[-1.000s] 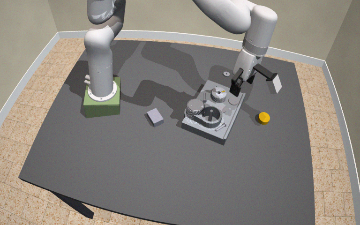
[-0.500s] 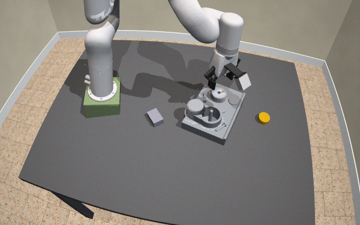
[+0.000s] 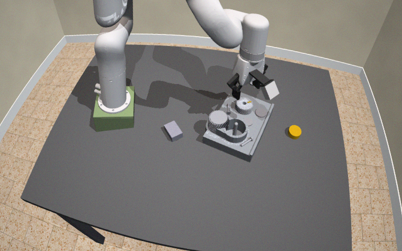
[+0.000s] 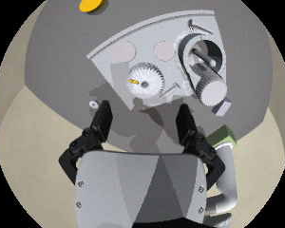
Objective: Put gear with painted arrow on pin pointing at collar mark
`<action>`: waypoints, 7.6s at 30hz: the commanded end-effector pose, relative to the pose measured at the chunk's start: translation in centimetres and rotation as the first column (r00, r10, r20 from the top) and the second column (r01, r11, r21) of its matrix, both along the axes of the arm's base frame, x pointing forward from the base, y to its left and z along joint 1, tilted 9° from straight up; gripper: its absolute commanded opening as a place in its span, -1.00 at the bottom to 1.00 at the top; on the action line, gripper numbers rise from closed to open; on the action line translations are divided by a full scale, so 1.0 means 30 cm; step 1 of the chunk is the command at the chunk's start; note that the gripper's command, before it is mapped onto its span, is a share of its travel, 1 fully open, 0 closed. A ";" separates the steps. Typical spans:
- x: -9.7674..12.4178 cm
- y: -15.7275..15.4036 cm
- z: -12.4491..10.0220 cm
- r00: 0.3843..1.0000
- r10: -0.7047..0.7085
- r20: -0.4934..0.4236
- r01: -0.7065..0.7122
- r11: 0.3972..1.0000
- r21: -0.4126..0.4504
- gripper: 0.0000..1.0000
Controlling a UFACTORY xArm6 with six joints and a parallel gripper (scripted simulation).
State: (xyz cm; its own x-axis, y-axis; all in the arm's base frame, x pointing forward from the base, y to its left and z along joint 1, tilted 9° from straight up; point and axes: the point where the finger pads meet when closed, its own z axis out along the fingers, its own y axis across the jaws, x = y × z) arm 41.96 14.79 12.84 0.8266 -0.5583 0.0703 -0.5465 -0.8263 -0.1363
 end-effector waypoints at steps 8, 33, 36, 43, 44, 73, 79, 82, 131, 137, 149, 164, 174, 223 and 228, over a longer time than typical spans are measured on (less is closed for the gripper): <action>0.003 0.003 0.005 0.979 0.203 0.016 -0.203 0.979 -0.029 1.00; 0.003 0.003 0.005 0.967 0.256 0.019 -0.255 0.966 -0.037 0.87; 0.003 0.003 0.005 0.967 0.256 0.019 -0.255 0.966 -0.037 0.87; 0.003 0.003 0.005 0.967 0.256 0.019 -0.255 0.966 -0.037 0.87; 0.003 0.003 0.005 0.967 0.256 0.019 -0.255 0.966 -0.037 0.87; 0.010 0.006 -0.044 0.966 0.256 0.019 -0.255 0.966 -0.037 0.87; 0.013 0.007 -0.060 0.966 0.256 0.019 -0.255 0.966 -0.037 0.87; 0.014 0.008 -0.072 0.966 0.256 0.019 -0.255 0.966 -0.037 0.87; 0.024 0.012 -0.125 0.966 0.256 0.019 -0.255 0.966 -0.037 0.87; 0.027 0.013 -0.125 0.966 0.256 0.019 -0.255 0.966 -0.037 0.87; 0.027 0.013 -0.125 0.966 0.256 0.019 -0.255 0.966 -0.037 0.87; 0.027 0.013 -0.125 0.966 0.256 0.019 -0.255 0.966 -0.037 0.87; 0.028 0.014 -0.134 0.966 0.256 0.019 -0.255 0.966 -0.037 0.87; 0.044 0.023 -0.251 0.966 0.256 0.019 -0.255 0.966 -0.037 0.87; 0.044 0.023 -0.251 0.966 0.256 0.019 -0.255 0.966 -0.037 0.87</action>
State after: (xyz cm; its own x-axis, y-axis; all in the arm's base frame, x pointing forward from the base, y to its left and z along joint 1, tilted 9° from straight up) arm 43.16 15.44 5.17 0.9400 -0.3253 0.1032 -0.3138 -0.9427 -0.1133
